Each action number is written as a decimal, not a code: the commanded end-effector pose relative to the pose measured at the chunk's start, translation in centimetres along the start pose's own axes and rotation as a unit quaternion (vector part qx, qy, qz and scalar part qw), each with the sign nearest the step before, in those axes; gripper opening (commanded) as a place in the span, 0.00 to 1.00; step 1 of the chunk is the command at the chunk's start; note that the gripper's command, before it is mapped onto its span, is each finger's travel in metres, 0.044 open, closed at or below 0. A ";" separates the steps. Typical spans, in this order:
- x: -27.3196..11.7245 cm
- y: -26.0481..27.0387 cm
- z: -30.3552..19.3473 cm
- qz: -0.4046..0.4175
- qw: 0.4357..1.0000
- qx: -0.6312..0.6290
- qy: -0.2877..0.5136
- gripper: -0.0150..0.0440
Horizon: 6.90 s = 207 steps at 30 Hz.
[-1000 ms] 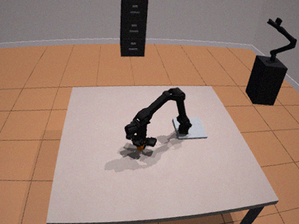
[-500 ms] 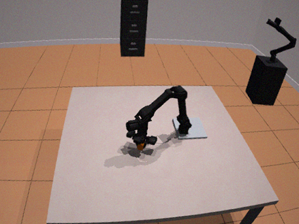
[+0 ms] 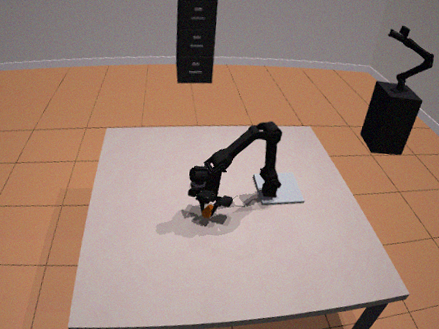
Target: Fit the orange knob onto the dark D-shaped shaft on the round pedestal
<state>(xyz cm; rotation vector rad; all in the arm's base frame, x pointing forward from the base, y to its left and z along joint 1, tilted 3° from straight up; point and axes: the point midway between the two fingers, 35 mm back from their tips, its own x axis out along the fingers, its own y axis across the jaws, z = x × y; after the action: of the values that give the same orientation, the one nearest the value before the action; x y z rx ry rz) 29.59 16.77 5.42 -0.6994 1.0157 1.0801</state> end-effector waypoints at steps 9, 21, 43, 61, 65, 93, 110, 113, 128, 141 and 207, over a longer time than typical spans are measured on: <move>-0.8 0.1 -1.0 0.000 0.996 -0.002 -0.092 0.56; -1.3 0.0 -2.0 0.001 0.984 -0.002 -0.179 0.56; -1.8 0.0 -4.3 0.001 0.938 -0.001 -0.346 0.56; -1.6 0.1 -6.3 0.001 0.879 0.000 -0.477 0.56; -1.5 0.1 -6.5 0.001 0.874 0.000 -0.487 0.56; -1.6 -0.1 -6.3 -0.001 0.878 -0.002 -0.479 0.69; -1.7 -0.1 -6.3 -0.001 0.878 -0.001 -0.478 1.00; -3.3 -0.5 -5.6 -0.001 0.880 0.008 -0.474 1.00; -8.2 -1.9 -2.3 -0.002 0.907 0.031 -0.421 1.00; -7.7 -2.0 -0.1 0.005 0.998 0.056 0.007 1.00; -6.4 -0.1 -2.4 -0.086 0.858 0.483 0.150 1.00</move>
<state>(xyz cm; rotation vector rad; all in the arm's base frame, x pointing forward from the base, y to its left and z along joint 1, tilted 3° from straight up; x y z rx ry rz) 28.22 12.29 11.28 -0.1061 1.5376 0.2065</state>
